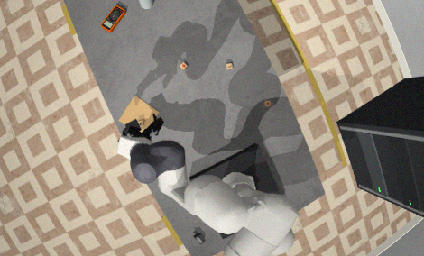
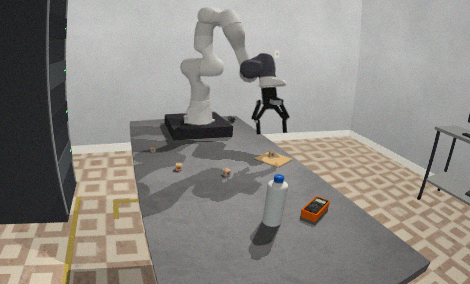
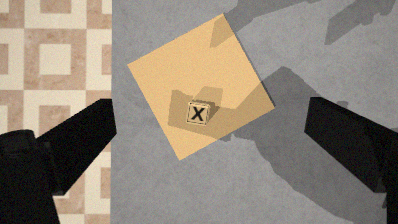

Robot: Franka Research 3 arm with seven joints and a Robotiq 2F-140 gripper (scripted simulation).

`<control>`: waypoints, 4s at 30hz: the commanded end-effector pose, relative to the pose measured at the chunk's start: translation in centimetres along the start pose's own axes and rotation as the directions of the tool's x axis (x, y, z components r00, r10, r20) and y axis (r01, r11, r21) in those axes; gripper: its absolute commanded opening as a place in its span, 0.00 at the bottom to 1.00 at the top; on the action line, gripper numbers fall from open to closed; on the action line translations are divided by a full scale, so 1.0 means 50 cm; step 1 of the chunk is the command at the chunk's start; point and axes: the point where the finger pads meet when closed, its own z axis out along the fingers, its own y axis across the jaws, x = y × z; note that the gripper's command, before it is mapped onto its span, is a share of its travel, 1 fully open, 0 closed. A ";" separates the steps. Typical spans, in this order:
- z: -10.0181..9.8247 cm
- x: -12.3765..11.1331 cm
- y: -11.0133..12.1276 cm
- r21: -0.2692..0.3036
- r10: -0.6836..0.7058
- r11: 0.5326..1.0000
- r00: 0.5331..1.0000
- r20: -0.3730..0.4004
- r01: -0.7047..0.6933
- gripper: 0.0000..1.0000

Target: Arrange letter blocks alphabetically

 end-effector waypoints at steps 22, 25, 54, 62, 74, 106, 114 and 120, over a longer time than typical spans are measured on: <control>0.001 -0.001 0.001 -0.002 0.010 1.000 1.000 0.002 -0.010 1.00; 0.001 -0.001 0.001 -0.002 0.010 1.000 1.000 0.002 -0.010 1.00; -0.012 0.192 0.156 0.049 0.016 0.999 0.999 -0.035 -0.014 1.00; 0.002 0.223 0.223 0.039 0.039 0.999 0.998 -0.040 -0.037 1.00; 0.043 0.274 0.388 0.029 0.035 0.999 0.999 -0.033 -0.034 1.00; 0.112 0.267 0.583 -0.002 0.010 1.000 1.000 0.002 -0.010 1.00; 0.112 0.267 0.583 -0.002 0.010 1.000 1.000 0.002 -0.010 1.00; 0.112 0.267 0.583 -0.002 0.010 1.000 1.000 0.002 -0.010 1.00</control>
